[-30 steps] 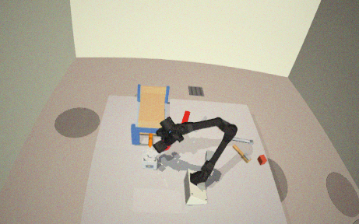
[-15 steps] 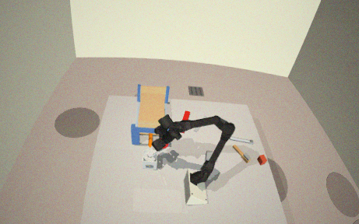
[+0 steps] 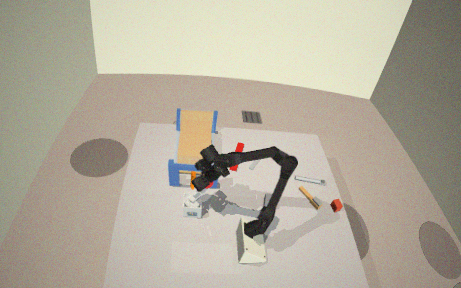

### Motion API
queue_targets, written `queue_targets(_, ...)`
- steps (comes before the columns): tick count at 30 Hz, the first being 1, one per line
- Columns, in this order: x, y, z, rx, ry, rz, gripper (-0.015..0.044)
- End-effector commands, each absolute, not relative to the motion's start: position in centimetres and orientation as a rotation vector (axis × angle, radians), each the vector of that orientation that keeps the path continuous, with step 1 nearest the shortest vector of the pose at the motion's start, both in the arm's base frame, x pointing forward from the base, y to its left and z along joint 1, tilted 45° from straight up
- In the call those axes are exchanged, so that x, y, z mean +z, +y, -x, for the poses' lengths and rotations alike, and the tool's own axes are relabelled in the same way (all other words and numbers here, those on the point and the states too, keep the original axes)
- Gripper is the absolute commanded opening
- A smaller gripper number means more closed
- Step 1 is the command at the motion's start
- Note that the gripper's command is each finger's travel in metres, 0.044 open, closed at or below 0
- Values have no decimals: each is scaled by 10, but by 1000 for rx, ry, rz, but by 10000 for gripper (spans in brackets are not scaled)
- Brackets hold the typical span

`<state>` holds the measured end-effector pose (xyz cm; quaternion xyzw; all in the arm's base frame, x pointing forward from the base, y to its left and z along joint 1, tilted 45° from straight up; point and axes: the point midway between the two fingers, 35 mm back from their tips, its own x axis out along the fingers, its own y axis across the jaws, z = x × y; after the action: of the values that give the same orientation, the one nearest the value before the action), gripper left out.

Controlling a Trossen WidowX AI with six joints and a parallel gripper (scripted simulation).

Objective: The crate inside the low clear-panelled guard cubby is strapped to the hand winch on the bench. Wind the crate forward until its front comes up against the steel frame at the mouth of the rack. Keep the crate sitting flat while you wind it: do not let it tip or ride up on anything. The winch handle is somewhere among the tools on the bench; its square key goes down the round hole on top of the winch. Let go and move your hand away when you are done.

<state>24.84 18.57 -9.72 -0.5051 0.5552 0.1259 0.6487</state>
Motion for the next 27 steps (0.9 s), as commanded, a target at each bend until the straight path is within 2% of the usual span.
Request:
queue_targets(1,-104,192,-255,289,1257,1139,0)
queue_targets(27,-124,216,-267,290,1256,1137,0)
